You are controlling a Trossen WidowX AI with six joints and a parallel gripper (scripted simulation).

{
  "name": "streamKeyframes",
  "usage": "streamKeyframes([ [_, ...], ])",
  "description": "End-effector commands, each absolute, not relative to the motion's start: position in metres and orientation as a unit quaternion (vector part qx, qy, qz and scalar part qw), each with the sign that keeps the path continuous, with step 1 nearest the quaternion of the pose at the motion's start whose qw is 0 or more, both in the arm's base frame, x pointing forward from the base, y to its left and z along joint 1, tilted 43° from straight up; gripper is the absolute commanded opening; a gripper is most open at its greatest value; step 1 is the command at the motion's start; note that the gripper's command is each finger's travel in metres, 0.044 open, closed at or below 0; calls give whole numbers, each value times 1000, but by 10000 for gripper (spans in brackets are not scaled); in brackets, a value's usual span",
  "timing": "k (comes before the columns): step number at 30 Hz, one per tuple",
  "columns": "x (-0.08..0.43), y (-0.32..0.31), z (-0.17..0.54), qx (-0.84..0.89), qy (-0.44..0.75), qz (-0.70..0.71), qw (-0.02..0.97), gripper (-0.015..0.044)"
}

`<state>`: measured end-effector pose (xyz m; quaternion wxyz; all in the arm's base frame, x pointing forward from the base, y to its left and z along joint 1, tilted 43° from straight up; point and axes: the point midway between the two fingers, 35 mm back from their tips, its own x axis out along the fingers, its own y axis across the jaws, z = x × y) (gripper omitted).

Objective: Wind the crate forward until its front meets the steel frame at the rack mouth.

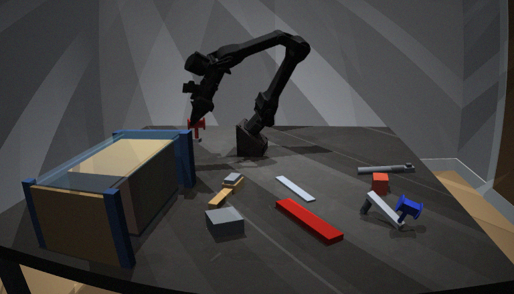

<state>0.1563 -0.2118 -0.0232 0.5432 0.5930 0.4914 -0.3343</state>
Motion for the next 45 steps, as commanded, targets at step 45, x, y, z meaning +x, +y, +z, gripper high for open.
streamKeyframes([
  [45, 90, -203, -47, 596, 511, -343, 515, 0],
])
